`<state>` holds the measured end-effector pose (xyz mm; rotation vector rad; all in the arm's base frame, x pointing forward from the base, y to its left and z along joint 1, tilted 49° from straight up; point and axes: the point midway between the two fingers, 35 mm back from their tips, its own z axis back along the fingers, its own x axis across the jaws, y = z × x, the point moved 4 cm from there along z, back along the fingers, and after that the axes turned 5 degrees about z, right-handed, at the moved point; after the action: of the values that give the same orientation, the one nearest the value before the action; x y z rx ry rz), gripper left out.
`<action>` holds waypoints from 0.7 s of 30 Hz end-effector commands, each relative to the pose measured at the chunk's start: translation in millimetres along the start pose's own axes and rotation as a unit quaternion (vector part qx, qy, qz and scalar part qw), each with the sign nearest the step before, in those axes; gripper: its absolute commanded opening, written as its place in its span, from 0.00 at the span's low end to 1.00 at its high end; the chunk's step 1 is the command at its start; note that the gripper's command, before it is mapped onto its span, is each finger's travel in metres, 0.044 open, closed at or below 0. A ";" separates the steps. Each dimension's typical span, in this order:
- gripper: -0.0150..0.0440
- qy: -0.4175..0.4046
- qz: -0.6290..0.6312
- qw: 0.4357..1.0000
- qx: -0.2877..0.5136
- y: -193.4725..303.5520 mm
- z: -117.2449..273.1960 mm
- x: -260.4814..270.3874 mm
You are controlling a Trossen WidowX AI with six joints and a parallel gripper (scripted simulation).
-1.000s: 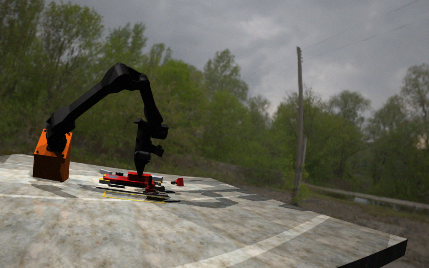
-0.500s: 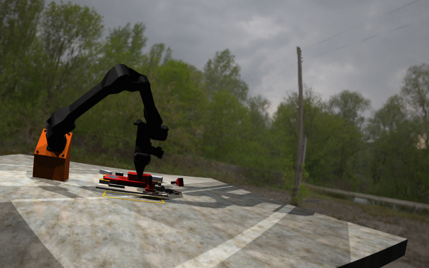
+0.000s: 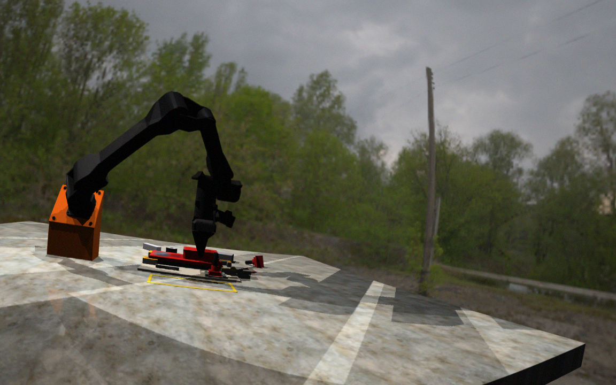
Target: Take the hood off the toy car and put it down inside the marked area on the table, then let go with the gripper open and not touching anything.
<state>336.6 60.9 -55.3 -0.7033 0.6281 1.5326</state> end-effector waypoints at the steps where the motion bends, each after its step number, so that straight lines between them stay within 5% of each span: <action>1: 0.45 0.000 -0.001 1.000 0.000 -0.4 2.2 0.0; 6: 0.25 0.000 -0.001 1.000 0.000 -0.4 5.4 0.1; 21: 0.25 -0.001 -0.001 1.000 0.000 -0.5 15.2 0.4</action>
<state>335.0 69.0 -47.8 -0.7060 0.6354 1.5369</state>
